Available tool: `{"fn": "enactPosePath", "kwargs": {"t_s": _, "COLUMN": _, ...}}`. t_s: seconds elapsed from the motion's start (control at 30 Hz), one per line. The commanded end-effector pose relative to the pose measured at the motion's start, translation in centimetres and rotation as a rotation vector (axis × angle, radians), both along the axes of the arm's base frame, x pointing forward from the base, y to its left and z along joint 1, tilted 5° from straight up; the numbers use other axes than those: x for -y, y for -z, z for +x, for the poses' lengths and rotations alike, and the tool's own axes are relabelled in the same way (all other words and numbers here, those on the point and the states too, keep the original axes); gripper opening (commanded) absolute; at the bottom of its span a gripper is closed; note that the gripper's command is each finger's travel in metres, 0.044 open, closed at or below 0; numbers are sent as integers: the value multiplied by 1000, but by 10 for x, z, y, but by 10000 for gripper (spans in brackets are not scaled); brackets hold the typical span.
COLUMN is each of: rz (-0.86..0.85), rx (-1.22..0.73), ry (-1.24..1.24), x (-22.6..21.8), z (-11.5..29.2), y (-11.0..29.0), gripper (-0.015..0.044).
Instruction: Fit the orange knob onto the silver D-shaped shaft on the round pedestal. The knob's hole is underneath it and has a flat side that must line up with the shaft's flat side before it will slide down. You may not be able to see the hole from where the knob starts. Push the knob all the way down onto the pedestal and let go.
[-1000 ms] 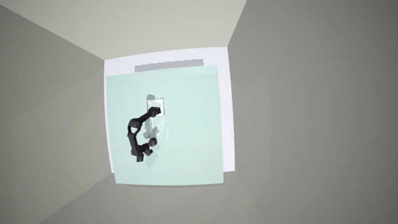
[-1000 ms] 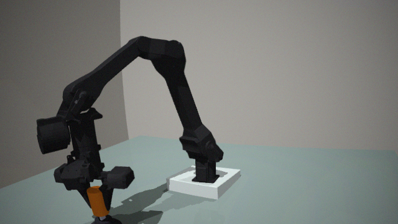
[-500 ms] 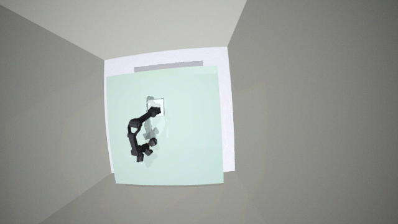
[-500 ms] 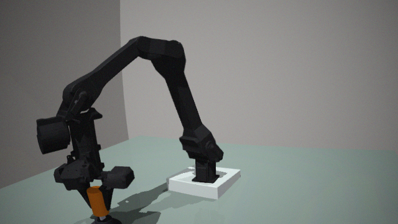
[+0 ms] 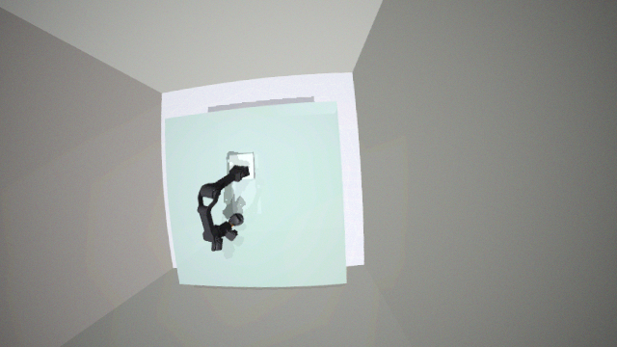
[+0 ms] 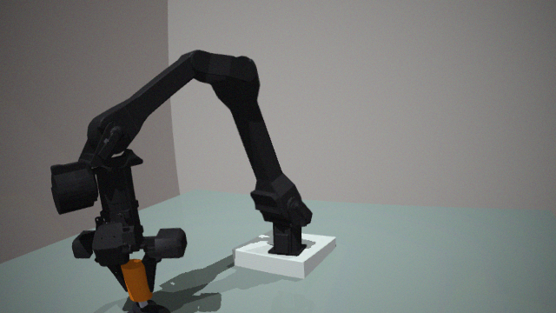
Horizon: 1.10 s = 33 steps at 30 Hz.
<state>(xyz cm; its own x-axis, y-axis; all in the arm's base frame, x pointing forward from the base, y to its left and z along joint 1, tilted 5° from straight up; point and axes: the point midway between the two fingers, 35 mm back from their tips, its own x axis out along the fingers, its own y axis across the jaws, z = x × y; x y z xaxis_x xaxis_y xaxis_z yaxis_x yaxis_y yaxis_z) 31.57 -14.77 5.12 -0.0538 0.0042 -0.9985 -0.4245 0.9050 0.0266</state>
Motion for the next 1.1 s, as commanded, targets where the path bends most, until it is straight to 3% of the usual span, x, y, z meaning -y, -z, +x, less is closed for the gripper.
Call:
{"fn": "enactPosePath", "kwargs": {"t_s": 0.0, "rz": 0, "rx": 1, "ry": -18, "x": 0, "z": 0, "y": 1, "gripper": 0}}
{"fn": "enactPosePath", "kwargs": {"t_s": 1.07, "rz": 0, "rx": 1, "ry": -27, "x": 0, "z": 1, "y": -3, "gripper": 0}}
